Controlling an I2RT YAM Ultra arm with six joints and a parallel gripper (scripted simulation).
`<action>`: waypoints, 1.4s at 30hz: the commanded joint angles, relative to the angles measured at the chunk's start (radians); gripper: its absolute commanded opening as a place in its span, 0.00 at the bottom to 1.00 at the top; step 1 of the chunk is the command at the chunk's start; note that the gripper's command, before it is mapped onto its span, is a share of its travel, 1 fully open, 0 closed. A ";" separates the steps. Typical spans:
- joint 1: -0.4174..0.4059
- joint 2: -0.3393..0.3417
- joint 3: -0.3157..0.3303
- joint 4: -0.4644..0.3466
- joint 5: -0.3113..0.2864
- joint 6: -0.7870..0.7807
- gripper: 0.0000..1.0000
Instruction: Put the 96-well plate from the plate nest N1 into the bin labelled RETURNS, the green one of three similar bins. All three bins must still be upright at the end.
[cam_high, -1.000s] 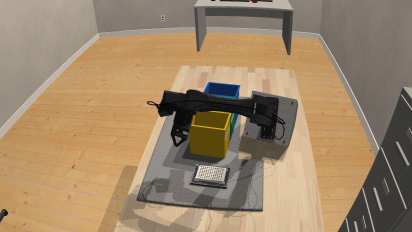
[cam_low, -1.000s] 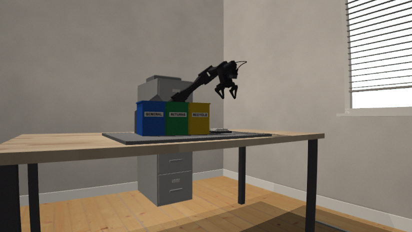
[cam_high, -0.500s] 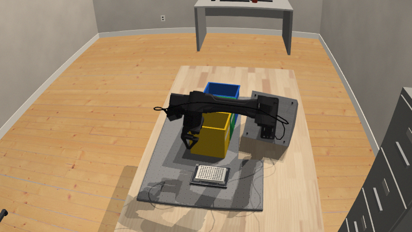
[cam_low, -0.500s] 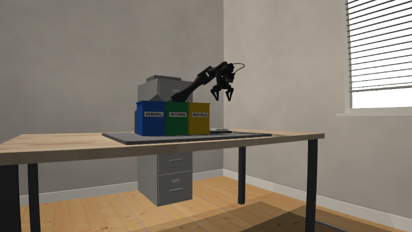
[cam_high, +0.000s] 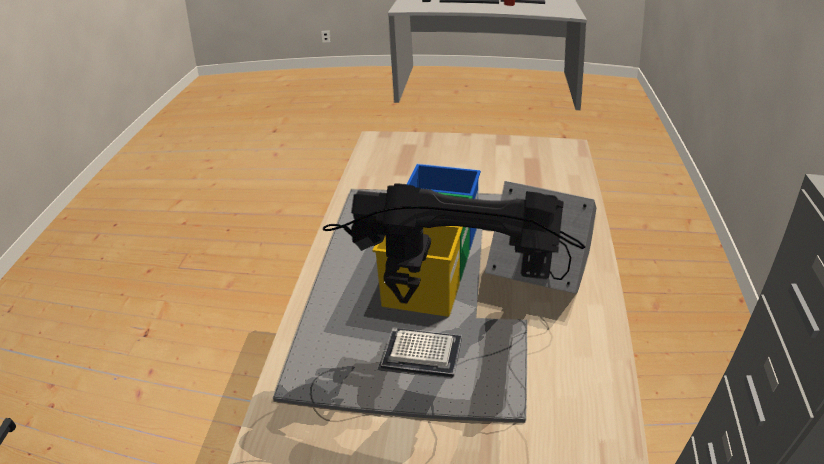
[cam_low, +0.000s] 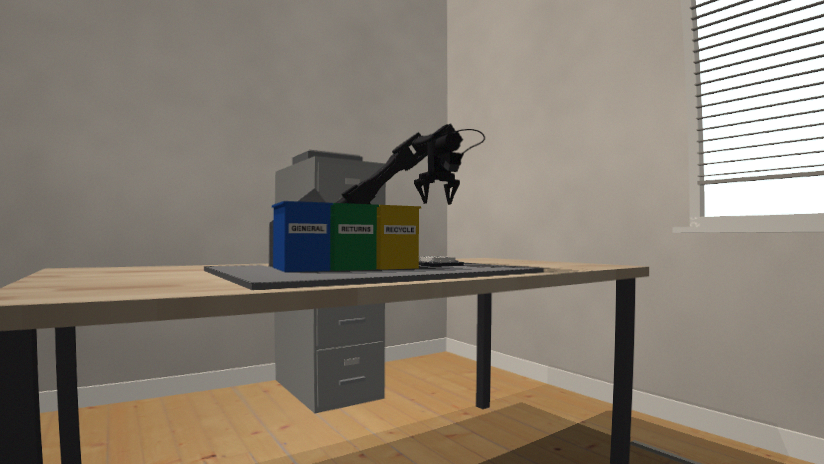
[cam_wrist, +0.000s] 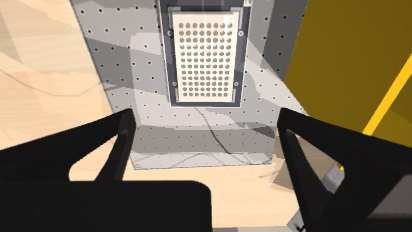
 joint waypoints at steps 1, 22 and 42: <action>-0.001 -0.019 0.010 -0.098 0.016 -0.057 1.00; -0.001 -0.033 -0.006 -0.094 0.009 -0.049 1.00; 0.124 -0.091 -0.133 0.114 0.036 0.128 1.00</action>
